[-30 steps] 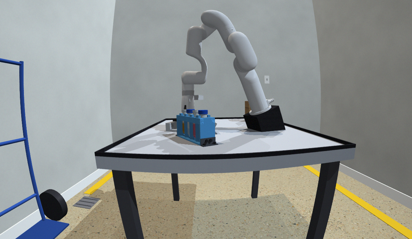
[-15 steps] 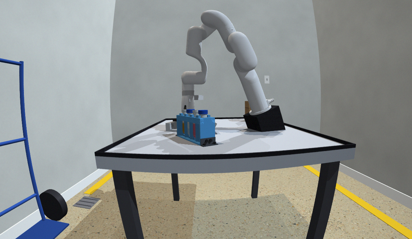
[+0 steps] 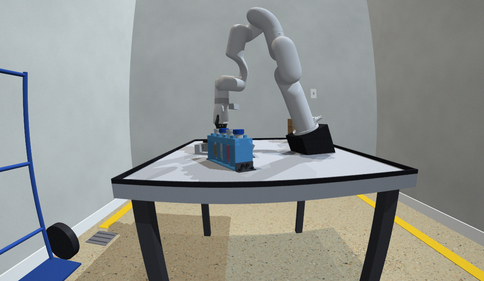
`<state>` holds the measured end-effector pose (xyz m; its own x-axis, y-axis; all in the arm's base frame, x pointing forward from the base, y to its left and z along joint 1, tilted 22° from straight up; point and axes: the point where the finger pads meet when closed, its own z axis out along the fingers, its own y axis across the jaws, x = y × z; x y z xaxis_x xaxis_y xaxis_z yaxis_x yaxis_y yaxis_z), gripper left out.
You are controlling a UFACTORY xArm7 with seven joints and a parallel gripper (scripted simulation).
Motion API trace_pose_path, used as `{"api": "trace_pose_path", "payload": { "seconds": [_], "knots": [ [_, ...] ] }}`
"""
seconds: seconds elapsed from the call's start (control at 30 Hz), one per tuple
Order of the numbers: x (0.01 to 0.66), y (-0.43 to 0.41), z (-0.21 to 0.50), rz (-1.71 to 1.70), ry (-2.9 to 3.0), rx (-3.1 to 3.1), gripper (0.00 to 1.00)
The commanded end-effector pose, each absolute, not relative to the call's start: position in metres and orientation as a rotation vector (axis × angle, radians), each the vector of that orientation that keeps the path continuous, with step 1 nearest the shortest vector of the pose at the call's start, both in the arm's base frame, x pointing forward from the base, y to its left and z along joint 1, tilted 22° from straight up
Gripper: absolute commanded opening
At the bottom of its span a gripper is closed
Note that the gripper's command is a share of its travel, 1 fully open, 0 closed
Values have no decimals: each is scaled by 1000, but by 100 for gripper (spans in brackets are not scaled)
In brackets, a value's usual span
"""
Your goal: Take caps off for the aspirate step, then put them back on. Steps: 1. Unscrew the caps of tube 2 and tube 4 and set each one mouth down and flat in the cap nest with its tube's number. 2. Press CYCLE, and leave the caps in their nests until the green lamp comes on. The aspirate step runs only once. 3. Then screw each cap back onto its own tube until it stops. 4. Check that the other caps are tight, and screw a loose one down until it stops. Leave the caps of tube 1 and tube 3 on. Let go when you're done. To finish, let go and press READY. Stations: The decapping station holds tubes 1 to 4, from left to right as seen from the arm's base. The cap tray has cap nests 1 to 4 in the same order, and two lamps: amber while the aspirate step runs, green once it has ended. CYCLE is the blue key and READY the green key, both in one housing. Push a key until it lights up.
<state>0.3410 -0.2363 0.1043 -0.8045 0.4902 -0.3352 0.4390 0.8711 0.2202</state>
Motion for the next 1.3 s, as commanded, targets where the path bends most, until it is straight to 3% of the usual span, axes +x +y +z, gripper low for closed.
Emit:
{"api": "trace_pose_path", "payload": {
  "seconds": [0.0,0.43,0.8,0.83,1.27],
  "knots": [
    [331,-236,131,176,2681,699,46],
    [307,-238,189,175,2681,699,46],
    [305,-238,194,175,2681,699,46],
    [304,-230,192,177,2670,815,0],
    [293,-178,176,188,2496,1542,0]
  ]
}}
